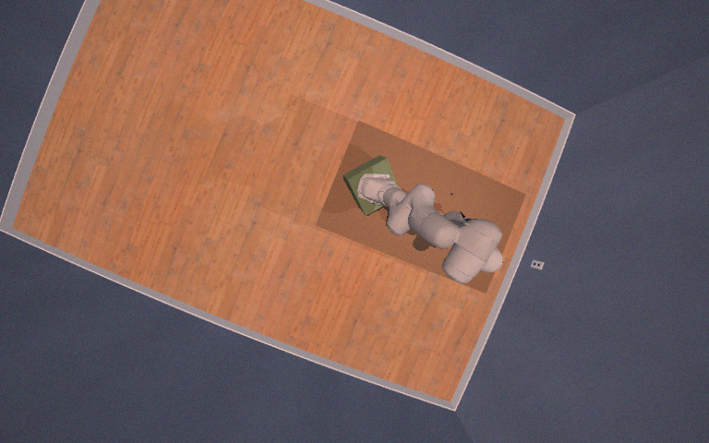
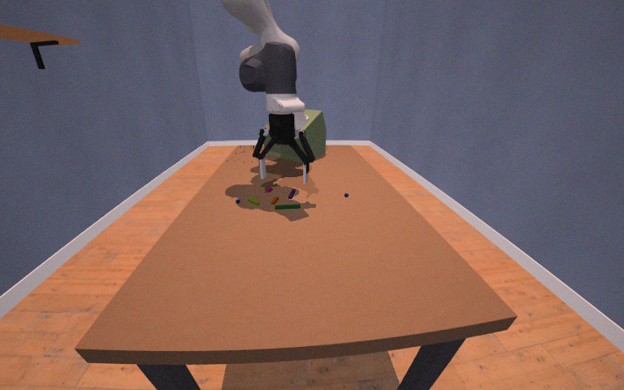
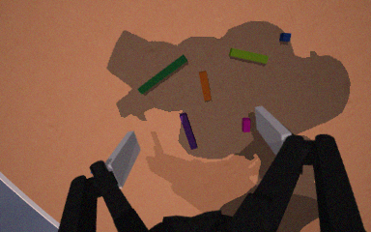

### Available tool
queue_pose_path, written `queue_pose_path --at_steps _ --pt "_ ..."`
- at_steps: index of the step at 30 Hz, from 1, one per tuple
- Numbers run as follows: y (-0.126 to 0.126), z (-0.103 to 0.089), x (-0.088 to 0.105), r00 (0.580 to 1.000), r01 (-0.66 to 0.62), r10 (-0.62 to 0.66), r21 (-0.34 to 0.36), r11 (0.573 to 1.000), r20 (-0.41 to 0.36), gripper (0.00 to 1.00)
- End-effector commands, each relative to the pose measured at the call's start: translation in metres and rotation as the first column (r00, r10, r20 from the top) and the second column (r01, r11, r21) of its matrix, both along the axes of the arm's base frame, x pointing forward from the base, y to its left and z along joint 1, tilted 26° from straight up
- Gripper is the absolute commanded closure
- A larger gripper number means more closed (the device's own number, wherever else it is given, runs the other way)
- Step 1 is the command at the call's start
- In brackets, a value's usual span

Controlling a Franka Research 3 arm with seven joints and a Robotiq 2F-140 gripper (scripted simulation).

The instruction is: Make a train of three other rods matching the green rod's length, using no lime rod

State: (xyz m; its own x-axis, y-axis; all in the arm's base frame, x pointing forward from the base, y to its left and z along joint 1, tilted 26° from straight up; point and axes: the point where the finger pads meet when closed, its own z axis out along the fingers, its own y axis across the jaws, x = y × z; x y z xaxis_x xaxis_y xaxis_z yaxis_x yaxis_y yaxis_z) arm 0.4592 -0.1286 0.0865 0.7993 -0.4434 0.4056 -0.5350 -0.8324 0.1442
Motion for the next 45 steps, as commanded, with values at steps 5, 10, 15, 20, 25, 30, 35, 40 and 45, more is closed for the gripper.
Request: queue_pose_path --at_steps 5,10,15,20,25,30,35,40,45 --pt "-0.001 0.000 0.001 0.981 0.176 -0.179 0.037 0.984 0.076 0.00" --pt "0.000 0.001 0.004 0.957 0.262 -0.269 0.074 0.962 0.104 0.00" --pt "0.001 0.001 0.006 0.934 0.324 -0.336 0.103 0.940 0.123 0.00" --pt "0.002 0.001 0.008 0.906 0.384 -0.401 0.133 0.914 0.139 0.00" --pt "0.003 0.002 0.010 0.874 0.437 -0.460 0.162 0.885 0.153 0.00" --pt "0.004 0.002 0.012 0.837 0.491 -0.522 0.194 0.849 0.165 0.00" --pt "0.005 0.003 0.014 0.795 0.542 -0.581 0.226 0.809 0.174 0.00" --pt "0.006 0.003 0.016 0.752 0.586 -0.634 0.258 0.768 0.181 0.00" --pt "0.008 0.004 0.018 0.702 0.629 -0.687 0.290 0.721 0.185 0.00"
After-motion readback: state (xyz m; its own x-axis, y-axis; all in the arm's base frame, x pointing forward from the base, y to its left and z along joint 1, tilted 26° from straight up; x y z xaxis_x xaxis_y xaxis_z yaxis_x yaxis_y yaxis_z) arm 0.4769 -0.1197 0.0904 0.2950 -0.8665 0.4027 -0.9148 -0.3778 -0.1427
